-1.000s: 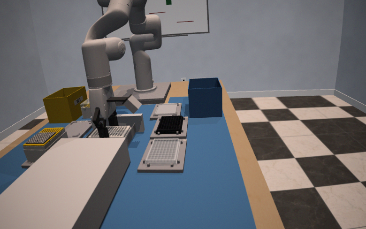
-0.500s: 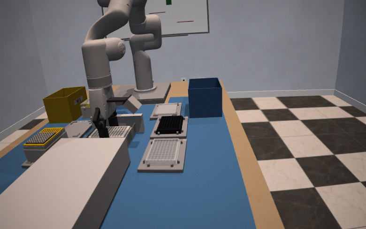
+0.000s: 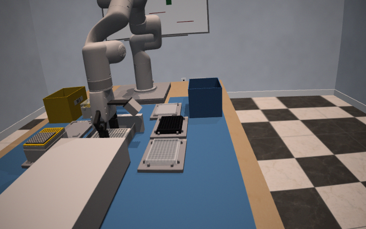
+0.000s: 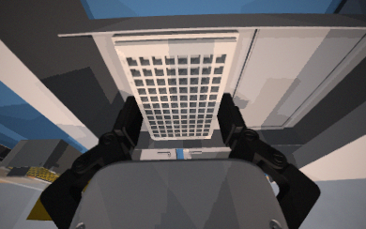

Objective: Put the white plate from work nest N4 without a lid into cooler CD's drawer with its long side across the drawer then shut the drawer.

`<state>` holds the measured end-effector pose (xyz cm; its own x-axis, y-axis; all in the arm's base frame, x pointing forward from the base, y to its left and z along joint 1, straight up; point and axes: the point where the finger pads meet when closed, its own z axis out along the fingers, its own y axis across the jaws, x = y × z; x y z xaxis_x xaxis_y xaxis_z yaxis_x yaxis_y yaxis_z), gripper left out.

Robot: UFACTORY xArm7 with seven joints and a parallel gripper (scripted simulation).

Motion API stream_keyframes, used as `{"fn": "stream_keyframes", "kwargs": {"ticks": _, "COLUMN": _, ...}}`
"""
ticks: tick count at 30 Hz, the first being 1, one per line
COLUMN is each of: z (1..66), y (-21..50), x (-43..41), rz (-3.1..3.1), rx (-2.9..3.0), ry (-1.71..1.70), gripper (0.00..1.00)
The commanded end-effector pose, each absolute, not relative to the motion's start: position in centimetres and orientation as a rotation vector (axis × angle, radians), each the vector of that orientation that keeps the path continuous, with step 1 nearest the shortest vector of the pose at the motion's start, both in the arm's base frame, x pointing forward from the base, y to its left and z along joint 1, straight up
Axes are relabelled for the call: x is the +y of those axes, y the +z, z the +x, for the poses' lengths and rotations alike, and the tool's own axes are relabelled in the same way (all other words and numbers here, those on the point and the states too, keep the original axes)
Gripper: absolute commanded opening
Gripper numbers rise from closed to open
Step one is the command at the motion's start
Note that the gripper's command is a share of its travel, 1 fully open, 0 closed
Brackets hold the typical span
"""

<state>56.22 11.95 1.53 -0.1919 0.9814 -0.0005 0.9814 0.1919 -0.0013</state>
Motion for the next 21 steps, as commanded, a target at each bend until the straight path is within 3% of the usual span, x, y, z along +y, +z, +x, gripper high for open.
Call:
{"fn": "stream_keyframes", "kwargs": {"ticks": 1, "z": 56.4, "y": 1.58, "x": 11.98, "rz": -1.999, "rx": -2.427, "ry": -0.005, "gripper": 0.0}}
{"fn": "stream_keyframes", "kwargs": {"ticks": 21, "z": 56.42, "y": 1.22, "x": 11.99, "rz": -1.999, "rx": -2.427, "ry": -0.005, "gripper": 0.0}}
